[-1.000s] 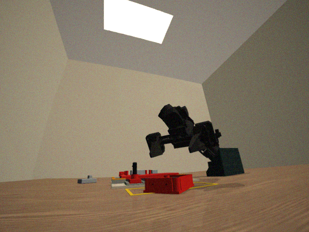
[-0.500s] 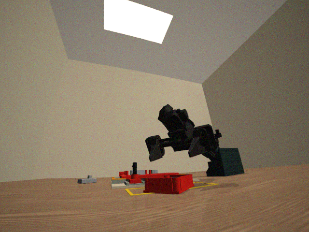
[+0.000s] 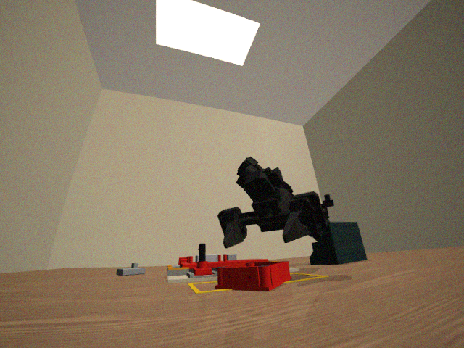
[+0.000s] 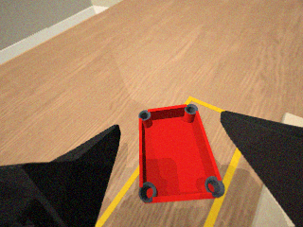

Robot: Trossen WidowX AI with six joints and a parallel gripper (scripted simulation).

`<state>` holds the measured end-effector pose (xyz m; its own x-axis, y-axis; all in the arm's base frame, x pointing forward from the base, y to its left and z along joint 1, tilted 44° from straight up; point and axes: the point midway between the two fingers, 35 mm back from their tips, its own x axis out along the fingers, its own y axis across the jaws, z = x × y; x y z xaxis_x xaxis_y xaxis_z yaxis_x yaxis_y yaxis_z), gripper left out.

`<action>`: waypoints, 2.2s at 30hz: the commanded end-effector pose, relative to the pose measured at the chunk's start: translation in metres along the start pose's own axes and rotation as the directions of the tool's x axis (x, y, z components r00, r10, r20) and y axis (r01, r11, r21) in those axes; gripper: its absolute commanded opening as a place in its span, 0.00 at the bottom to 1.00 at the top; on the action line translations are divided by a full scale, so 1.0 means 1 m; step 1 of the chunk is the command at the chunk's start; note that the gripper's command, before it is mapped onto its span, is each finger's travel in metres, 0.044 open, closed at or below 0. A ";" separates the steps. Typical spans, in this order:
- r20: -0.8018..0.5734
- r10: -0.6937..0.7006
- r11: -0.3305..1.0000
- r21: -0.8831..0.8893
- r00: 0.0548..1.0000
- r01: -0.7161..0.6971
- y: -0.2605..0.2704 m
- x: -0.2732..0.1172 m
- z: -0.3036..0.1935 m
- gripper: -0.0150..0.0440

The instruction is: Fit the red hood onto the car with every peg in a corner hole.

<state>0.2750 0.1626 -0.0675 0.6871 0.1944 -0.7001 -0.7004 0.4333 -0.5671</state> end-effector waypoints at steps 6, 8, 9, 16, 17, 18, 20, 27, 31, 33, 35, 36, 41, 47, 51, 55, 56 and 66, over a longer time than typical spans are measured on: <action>0.003 0.001 1.000 -0.005 1.000 -0.001 0.000 0.002 -0.005 1.00; 0.003 0.001 1.000 -0.005 1.000 -0.001 0.000 0.002 -0.006 1.00; 0.003 0.001 1.000 -0.005 1.000 -0.001 0.000 0.003 -0.006 1.00; 0.004 0.000 1.000 -0.005 1.000 0.000 -0.001 0.004 -0.010 1.00; 0.004 0.000 1.000 -0.005 1.000 0.000 -0.001 0.004 -0.010 1.00; 0.005 0.000 1.000 -0.005 1.000 0.001 -0.001 0.004 -0.011 1.00; 0.005 -0.001 1.000 -0.005 1.000 0.001 -0.001 0.005 -0.012 1.00; 0.006 -0.002 1.000 -0.005 1.000 0.002 -0.002 0.006 -0.016 1.00; 0.006 -0.002 1.000 -0.005 1.000 0.002 -0.002 0.006 -0.017 1.00; 0.006 -0.002 1.000 -0.005 1.000 0.002 -0.002 0.007 -0.018 1.00; 0.006 -0.002 1.000 -0.005 1.000 0.002 -0.002 0.007 -0.018 1.00; 0.006 -0.002 1.000 -0.005 1.000 0.002 -0.002 0.007 -0.019 1.00; 0.006 -0.002 1.000 -0.005 1.000 0.002 -0.002 0.009 -0.021 1.00; 0.006 -0.003 1.000 -0.005 1.000 0.003 -0.002 0.010 -0.024 1.00; 0.006 -0.003 1.000 -0.006 1.000 0.003 -0.002 0.011 -0.025 1.00; 0.006 -0.003 1.000 -0.006 1.000 0.003 -0.002 0.012 -0.027 1.00; 0.006 -0.003 1.000 -0.006 1.000 0.003 -0.002 0.012 -0.028 1.00; 0.006 -0.003 1.000 -0.006 1.000 0.003 -0.002 0.015 -0.032 1.00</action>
<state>0.2807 0.1370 -0.0893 0.6912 0.1956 -0.6957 -0.6972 0.4338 -0.5707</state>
